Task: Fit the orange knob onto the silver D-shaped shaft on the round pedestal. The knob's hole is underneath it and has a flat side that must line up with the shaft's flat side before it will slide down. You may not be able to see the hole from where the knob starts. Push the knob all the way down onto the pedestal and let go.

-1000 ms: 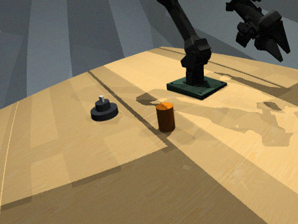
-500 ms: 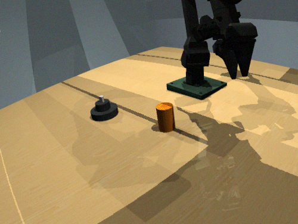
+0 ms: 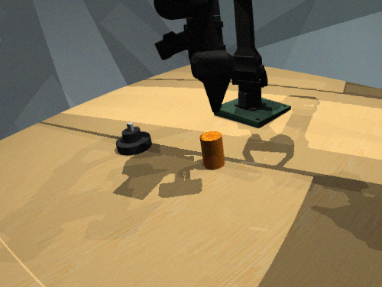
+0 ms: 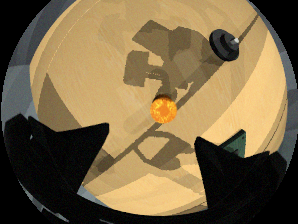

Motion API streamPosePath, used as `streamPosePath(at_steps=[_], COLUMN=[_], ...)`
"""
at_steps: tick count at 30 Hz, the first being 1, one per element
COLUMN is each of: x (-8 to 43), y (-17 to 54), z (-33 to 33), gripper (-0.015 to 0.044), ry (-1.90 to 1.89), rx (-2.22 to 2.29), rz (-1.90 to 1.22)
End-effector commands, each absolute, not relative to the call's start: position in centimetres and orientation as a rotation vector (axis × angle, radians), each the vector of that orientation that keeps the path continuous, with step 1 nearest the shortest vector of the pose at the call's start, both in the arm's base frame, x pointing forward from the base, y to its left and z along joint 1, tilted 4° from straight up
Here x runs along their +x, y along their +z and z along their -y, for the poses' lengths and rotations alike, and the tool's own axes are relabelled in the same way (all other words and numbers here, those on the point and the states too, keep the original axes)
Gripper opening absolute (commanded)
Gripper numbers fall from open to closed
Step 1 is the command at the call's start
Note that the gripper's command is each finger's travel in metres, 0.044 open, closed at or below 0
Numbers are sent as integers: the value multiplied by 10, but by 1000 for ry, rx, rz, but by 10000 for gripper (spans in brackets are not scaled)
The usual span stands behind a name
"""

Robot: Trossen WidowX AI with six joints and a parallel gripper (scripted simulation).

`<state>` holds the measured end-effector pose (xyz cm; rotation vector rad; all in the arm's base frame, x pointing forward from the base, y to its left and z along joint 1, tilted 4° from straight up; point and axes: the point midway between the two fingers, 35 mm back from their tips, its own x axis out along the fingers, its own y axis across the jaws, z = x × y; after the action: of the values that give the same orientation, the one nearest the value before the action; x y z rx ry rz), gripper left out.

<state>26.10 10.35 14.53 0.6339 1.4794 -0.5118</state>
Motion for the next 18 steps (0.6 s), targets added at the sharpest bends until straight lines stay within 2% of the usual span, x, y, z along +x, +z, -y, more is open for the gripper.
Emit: streamPosePath(at_steps=[1,18], x=[264,263], y=[145,100], z=[-86,-90], gripper=[440,440], ry=[-515,-515], rx=[597,598], rz=[-1533,-1533])
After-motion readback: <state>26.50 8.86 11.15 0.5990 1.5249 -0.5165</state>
